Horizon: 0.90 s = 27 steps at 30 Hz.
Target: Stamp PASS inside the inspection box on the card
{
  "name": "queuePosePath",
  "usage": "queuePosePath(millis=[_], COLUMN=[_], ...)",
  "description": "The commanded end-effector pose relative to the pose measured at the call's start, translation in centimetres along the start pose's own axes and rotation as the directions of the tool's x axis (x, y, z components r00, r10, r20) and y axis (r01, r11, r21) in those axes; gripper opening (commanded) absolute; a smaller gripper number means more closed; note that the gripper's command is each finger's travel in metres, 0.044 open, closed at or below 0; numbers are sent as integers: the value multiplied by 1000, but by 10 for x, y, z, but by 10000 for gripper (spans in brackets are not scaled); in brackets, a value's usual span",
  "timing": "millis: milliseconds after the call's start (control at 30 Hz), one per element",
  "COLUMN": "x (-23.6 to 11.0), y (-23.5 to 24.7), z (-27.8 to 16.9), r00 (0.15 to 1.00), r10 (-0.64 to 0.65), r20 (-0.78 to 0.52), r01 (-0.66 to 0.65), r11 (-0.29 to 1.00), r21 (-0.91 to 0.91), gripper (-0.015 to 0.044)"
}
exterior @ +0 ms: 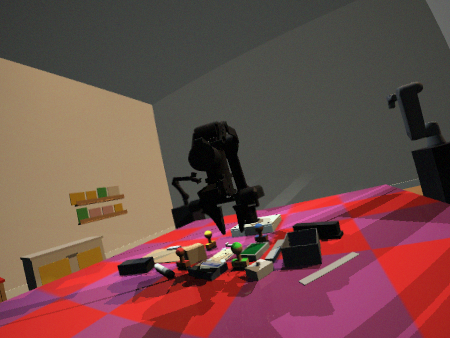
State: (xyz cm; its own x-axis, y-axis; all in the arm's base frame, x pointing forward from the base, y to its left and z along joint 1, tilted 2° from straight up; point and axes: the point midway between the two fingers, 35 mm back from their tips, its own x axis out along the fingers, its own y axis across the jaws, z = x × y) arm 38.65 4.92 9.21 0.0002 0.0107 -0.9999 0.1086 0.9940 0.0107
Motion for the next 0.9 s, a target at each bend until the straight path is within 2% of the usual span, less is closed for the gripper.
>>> queuePosePath(millis=[0,867], x=[8,51], y=[-1,-1], z=[0,0], r00=[1000,1000], r10=[-4,-4], r20=[-3,-3], r01=[4,4], r11=[1000,1000], r21=[8,8], gripper=[226,226])
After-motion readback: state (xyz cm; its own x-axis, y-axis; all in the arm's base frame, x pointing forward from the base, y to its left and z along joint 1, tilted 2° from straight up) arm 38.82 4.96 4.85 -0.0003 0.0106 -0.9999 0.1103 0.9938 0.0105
